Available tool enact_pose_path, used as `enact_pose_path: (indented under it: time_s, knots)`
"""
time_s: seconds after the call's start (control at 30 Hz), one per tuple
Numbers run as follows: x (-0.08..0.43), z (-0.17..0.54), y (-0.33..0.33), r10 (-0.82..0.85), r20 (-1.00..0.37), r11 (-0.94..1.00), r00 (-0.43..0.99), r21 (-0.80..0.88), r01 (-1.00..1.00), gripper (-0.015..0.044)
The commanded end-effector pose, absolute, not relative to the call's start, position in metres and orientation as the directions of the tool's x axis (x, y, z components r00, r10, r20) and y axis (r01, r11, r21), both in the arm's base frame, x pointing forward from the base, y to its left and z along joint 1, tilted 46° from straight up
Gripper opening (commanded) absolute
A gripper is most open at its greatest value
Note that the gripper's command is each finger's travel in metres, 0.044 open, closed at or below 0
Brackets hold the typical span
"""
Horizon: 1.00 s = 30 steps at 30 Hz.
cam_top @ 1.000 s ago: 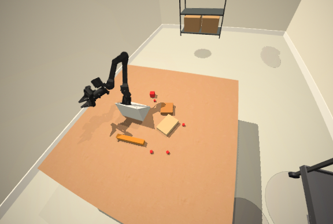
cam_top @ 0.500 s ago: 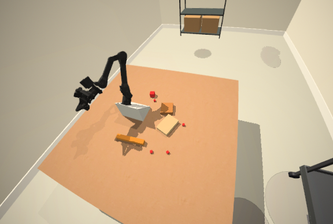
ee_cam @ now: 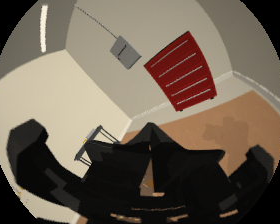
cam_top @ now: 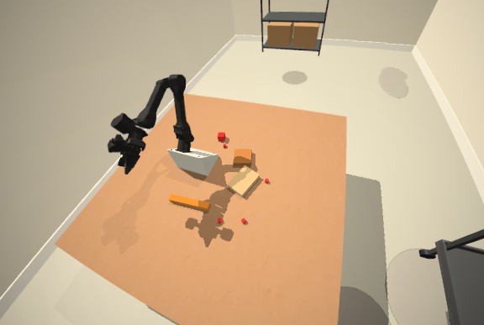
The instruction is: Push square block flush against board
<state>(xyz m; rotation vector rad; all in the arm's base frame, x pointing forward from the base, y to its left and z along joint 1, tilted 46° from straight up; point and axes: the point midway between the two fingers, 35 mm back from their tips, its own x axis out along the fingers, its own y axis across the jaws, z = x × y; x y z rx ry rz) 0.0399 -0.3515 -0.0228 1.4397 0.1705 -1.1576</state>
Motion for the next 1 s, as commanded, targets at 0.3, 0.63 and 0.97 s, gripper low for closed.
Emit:
enact_pose_path:
  time_s: [0.3,0.63,0.97]
  knots:
    - [0.188,-0.024,-0.331,-0.147,-0.742,-0.192,0.654,0.67,0.717,0.0]
    - [0.305,-0.015,-0.267,0.175,-0.751,-0.109,0.636,0.627,0.771,0.0]
    - [0.374,-0.01,-0.183,0.384,-0.769,0.021,0.511,0.56,0.828,0.0]
